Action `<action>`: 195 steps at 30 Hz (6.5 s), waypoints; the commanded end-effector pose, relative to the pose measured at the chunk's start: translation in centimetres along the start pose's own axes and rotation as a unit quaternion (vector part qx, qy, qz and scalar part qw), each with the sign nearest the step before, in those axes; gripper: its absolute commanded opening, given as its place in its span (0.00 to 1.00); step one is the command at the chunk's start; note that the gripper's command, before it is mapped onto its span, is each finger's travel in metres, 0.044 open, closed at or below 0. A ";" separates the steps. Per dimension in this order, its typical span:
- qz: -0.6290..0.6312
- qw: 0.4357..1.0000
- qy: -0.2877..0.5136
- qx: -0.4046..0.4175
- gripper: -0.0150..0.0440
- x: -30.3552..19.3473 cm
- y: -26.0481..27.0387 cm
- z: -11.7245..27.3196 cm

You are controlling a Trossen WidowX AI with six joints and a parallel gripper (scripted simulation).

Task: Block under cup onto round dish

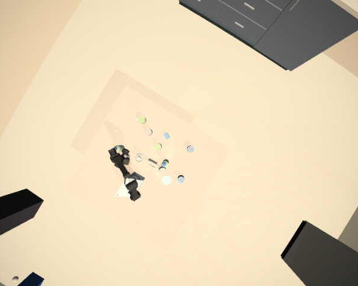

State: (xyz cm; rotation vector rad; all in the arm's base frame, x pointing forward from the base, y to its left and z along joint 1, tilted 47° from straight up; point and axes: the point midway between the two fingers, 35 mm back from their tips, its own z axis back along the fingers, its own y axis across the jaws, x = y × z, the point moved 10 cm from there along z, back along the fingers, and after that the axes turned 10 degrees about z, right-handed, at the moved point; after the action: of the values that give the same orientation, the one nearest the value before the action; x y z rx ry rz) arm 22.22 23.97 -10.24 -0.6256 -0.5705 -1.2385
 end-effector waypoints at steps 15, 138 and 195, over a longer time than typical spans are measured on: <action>-0.001 1.000 -0.001 -0.003 0.25 -0.8 -0.8 -4.9; 0.941 0.337 0.003 -0.001 0.69 12.6 3.4 4.1; 0.968 0.249 0.002 -0.006 0.45 13.4 3.5 -1.0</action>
State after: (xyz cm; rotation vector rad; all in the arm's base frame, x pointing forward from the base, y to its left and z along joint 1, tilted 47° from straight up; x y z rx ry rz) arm 28.93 15.09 -1.93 -0.7132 0.4678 1.2435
